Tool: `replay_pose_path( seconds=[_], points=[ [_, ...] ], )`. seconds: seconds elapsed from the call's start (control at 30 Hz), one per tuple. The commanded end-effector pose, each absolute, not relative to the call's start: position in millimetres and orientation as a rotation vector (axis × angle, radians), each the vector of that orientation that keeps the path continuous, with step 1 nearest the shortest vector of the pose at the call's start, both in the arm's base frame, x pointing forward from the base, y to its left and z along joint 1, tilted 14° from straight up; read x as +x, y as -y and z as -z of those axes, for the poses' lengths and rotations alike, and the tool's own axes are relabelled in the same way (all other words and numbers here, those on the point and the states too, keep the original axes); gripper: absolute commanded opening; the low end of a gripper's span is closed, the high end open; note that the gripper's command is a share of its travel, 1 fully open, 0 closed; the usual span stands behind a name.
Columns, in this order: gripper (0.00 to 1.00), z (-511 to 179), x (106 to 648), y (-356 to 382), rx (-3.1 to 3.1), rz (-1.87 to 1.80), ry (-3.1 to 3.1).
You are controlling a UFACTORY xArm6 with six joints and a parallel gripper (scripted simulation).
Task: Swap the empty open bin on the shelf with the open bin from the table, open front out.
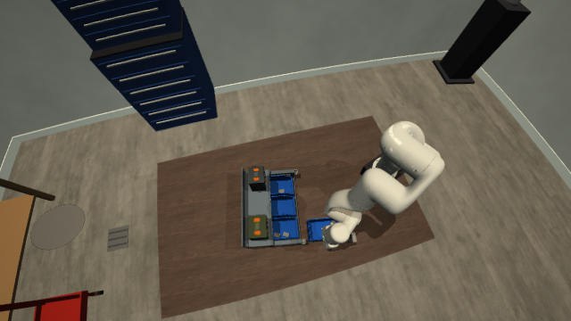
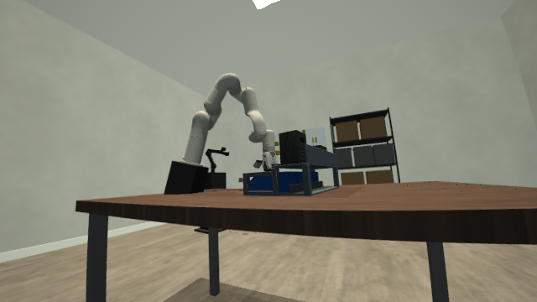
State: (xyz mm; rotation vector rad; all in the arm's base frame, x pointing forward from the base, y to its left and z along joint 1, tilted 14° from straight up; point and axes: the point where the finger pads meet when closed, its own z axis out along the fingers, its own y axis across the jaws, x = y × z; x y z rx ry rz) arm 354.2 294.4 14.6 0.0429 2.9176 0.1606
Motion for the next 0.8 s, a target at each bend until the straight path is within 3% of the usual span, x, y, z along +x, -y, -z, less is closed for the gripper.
replay_pose_path(
  seconds=[0.0, 0.47, 0.5, 0.77],
  points=[
    [0.00, -13.9, 355.5, -295.4, 0.043, -0.164, -2.915],
    [0.00, -13.7, 355.5, -295.4, 0.043, -0.164, -2.915],
    [0.26, -13.7, 355.5, -295.4, 0.043, -0.164, -2.915],
    [0.26, -13.7, 355.5, -295.4, 0.043, -0.164, -2.915]
  ],
)
